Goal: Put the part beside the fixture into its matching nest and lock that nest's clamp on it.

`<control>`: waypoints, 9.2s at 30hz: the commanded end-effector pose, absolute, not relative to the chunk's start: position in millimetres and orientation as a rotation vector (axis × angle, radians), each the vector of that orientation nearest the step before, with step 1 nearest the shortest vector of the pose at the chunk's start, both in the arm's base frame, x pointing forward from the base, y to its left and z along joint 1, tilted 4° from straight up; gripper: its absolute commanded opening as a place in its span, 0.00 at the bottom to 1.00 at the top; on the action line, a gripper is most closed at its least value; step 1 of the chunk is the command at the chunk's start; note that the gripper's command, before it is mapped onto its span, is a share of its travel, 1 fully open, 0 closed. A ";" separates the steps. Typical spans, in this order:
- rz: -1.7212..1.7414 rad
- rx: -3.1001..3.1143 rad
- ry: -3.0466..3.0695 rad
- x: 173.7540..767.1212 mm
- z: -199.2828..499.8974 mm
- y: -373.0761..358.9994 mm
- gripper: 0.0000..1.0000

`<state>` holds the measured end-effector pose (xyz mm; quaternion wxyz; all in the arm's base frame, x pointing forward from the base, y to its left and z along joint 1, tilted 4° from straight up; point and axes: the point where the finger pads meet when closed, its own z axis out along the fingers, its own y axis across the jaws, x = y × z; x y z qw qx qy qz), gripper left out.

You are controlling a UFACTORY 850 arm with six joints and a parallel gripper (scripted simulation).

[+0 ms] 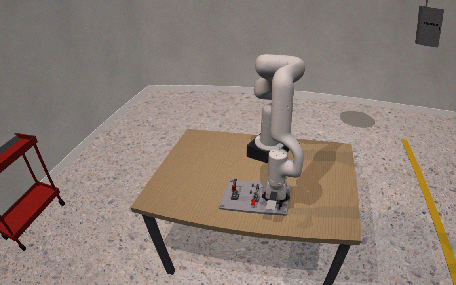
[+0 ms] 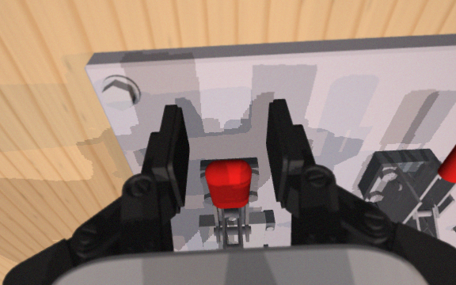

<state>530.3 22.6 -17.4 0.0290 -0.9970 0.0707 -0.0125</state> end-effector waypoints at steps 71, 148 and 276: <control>-0.043 -3.076 0.218 529.9 43.4 19.1 0.00; -0.043 -3.076 0.218 527.9 42.1 19.3 0.00; -0.043 -3.076 0.218 529.5 20.9 20.5 0.00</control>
